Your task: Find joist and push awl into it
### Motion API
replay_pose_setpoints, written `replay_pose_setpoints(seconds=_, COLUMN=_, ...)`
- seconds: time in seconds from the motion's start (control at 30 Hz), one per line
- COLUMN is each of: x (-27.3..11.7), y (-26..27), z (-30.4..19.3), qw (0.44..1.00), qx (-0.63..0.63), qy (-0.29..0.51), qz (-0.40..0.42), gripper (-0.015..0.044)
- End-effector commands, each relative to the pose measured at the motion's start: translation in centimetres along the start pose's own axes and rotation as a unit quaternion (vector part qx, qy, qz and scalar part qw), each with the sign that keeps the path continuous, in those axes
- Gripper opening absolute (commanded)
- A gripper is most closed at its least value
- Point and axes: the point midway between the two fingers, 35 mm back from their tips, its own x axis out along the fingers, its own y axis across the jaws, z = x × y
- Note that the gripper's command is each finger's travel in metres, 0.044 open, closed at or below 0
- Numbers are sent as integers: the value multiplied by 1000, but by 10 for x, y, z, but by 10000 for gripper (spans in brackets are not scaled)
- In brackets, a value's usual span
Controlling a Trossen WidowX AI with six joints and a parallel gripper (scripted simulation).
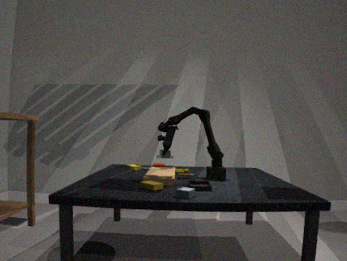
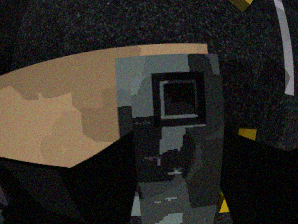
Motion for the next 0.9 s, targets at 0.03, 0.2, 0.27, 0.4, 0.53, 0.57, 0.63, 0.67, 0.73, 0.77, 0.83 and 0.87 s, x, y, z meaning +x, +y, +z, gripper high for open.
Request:
replay_pose_setpoints(seconds=0.03, x=5, y=-2, z=2, qw=1000, qx=2, qy=-3, qz=-5, gripper=0)
replay_pose_setpoints(seconds=0.2, x=15, y=-2, z=0, qw=1000, qx=2, qy=-3, qz=-5, gripper=0)
replay_pose_setpoints(seconds=0.27, x=18, y=-3, z=-1, qw=1000, qx=2, qy=-3, qz=-5, gripper=0)
replay_pose_setpoints(seconds=0.4, x=26, y=-3, z=-3, qw=1000, qx=2, qy=-3, qz=-5, gripper=0)
replay_pose_setpoints(seconds=0.53, x=33, y=-3, z=-5, qw=1000, qx=2, qy=-3, qz=-5, gripper=0)
replay_pose_setpoints(seconds=0.57, x=35, y=-3, z=-6, qw=1000, qx=2, qy=-3, qz=-5, gripper=0)
replay_pose_setpoints(seconds=0.63, x=39, y=-3, z=-7, qw=1000, qx=2, qy=-3, qz=-5, gripper=0)
replay_pose_setpoints(seconds=0.67, x=40, y=-3, z=-7, qw=1000, qx=2, qy=-3, qz=-5, gripper=0)
replay_pose_setpoints(seconds=0.73, x=44, y=-3, z=-8, qw=1000, qx=2, qy=-3, qz=-5, gripper=0)
replay_pose_setpoints(seconds=0.77, x=46, y=-3, z=-9, qw=1000, qx=2, qy=-3, qz=-5, gripper=0)
replay_pose_setpoints(seconds=0.83, x=49, y=-2, z=-10, qw=1000, qx=2, qy=-3, qz=-5, gripper=0)
replay_pose_setpoints(seconds=0.87, x=51, y=-2, z=-11, qw=1000, qx=2, qy=-3, qz=-5, gripper=0)
